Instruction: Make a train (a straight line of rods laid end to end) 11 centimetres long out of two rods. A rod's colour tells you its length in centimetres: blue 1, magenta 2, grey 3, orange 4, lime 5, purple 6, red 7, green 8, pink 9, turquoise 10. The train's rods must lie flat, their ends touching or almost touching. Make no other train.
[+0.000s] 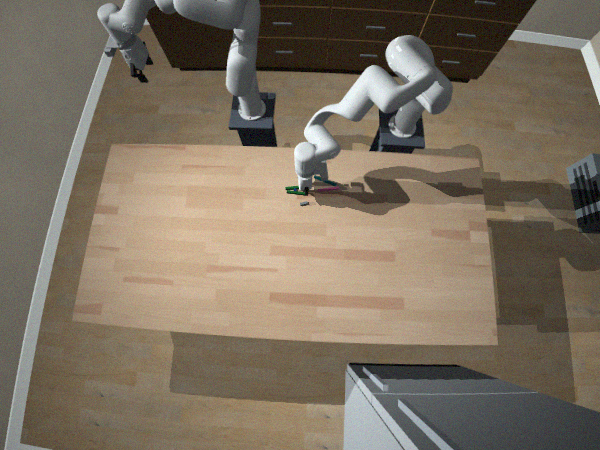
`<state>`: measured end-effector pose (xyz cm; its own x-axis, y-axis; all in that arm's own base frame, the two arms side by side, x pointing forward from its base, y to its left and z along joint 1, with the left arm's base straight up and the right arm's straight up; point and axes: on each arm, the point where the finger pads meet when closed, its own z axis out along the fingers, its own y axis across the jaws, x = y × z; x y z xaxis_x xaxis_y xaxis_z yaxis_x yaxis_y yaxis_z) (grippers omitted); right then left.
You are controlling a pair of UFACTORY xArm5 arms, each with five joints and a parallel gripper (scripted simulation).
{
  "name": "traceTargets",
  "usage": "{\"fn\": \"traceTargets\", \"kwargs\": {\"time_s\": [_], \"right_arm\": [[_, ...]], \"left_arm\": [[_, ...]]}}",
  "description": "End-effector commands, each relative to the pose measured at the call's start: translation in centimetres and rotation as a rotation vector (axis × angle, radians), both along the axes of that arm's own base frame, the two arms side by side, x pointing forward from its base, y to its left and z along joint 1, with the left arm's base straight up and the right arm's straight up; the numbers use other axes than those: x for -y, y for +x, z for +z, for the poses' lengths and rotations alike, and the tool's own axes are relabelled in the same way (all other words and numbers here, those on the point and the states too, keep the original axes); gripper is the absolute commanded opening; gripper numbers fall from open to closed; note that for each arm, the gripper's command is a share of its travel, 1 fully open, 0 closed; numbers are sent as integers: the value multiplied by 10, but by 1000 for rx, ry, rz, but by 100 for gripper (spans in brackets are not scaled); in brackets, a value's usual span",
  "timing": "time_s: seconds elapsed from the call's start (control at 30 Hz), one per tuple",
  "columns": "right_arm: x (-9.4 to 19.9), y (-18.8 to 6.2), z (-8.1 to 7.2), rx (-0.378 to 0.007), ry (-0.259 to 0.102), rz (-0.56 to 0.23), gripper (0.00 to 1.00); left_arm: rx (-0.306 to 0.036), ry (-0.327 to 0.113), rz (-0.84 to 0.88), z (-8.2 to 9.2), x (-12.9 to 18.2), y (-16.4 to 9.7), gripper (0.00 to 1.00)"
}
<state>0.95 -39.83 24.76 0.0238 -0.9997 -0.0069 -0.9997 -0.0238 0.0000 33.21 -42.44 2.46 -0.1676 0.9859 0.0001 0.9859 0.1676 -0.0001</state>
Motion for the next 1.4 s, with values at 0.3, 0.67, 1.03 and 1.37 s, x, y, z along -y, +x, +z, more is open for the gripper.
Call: {"fn": "traceTargets", "kwargs": {"time_s": [0.3,0.67,1.03,1.37], "right_arm": [[2,0,2,0,-7,0,100],[2,0,2,0,-7,0,100],[2,0,2,0,-7,0,100],[2,0,2,0,-7,0,100]], "left_arm": [[3,-4,0,2,1,1,26],[3,-4,0,2,1,1,26],[3,-4,0,2,1,1,6],[3,-4,0,2,1,1,6]]}}
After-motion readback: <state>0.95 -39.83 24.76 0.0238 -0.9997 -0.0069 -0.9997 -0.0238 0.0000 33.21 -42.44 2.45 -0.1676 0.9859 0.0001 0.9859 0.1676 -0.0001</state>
